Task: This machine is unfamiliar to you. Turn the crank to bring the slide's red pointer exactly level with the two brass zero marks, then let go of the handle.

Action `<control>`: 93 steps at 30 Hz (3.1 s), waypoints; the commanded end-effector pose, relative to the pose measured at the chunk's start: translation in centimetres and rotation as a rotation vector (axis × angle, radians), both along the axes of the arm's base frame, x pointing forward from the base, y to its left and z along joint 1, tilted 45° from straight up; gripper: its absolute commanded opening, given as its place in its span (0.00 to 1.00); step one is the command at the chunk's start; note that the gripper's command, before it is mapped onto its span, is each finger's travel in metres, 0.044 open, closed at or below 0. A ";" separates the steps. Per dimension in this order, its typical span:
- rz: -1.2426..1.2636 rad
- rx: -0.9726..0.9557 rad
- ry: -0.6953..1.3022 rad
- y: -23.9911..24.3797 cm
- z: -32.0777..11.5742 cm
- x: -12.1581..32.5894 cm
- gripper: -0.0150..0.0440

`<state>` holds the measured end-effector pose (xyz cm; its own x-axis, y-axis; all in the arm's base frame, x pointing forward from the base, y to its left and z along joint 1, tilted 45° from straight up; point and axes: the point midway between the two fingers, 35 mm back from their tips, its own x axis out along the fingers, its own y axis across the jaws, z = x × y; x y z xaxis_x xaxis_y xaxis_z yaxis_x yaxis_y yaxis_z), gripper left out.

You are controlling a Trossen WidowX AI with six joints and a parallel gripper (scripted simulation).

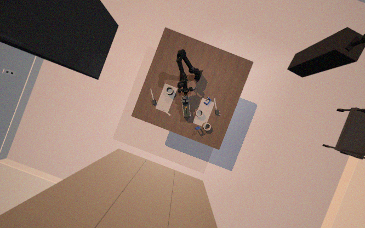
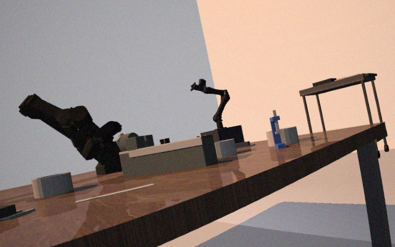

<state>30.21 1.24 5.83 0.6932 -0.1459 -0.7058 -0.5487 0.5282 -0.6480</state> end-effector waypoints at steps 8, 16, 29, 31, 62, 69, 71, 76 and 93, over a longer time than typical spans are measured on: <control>0.014 0.005 0.009 1.6 0.1 -1.0 0.25; 0.014 0.006 0.009 2.6 0.8 -1.3 0.25; 0.014 0.007 0.009 3.5 2.5 -1.3 0.25; 0.014 0.007 0.009 3.6 2.7 -1.2 0.25; 0.014 0.007 0.009 3.5 4.6 -0.5 0.25; 0.014 0.007 0.009 3.4 4.7 -0.4 0.25; 0.014 0.007 0.009 3.4 4.8 -0.4 0.25; 0.014 0.007 0.009 3.4 4.8 -0.4 0.25; 0.014 0.007 0.009 3.3 5.0 -0.2 0.25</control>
<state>29.61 4.67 10.05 0.6723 -0.1250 -0.7297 -0.5812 0.5214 -0.6248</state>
